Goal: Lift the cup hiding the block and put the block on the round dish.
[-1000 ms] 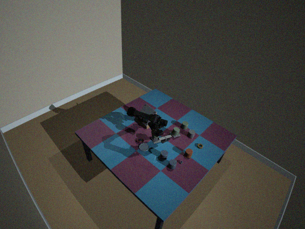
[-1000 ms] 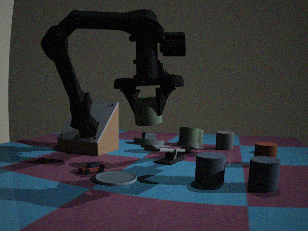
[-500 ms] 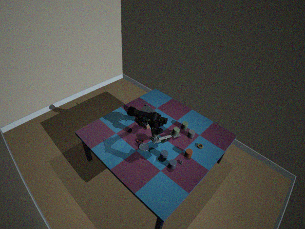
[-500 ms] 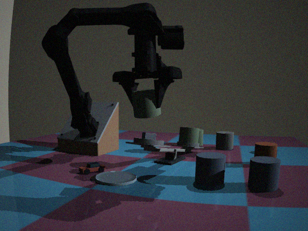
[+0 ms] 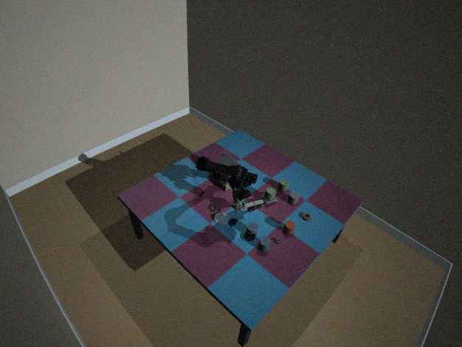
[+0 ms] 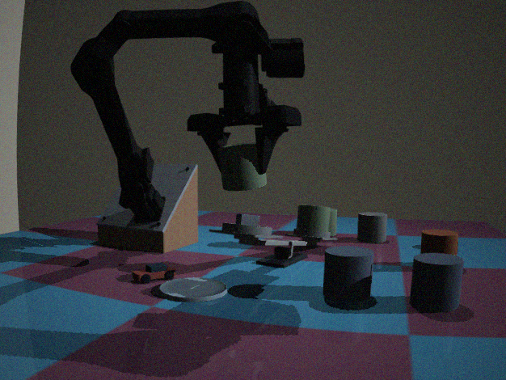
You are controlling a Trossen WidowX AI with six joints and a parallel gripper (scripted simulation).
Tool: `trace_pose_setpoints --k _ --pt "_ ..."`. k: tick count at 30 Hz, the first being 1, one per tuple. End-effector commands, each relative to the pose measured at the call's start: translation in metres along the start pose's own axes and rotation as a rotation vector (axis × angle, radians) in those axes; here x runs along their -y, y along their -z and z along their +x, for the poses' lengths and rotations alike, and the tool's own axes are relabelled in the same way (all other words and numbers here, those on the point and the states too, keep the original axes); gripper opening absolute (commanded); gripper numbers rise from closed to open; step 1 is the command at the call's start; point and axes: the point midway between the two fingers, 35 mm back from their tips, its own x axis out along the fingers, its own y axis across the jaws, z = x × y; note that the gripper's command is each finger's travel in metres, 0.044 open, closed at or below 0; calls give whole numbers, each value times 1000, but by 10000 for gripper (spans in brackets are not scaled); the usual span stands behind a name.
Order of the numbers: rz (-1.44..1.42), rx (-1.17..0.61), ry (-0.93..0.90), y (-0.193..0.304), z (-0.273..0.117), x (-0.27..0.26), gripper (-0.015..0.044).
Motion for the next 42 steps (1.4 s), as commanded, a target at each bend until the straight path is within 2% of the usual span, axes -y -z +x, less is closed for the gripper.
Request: trace_pose_setpoints --k 1,42 --pt "-3 1 2 0 0 0 0" --pt "-2 3 3 3 1 0 0"
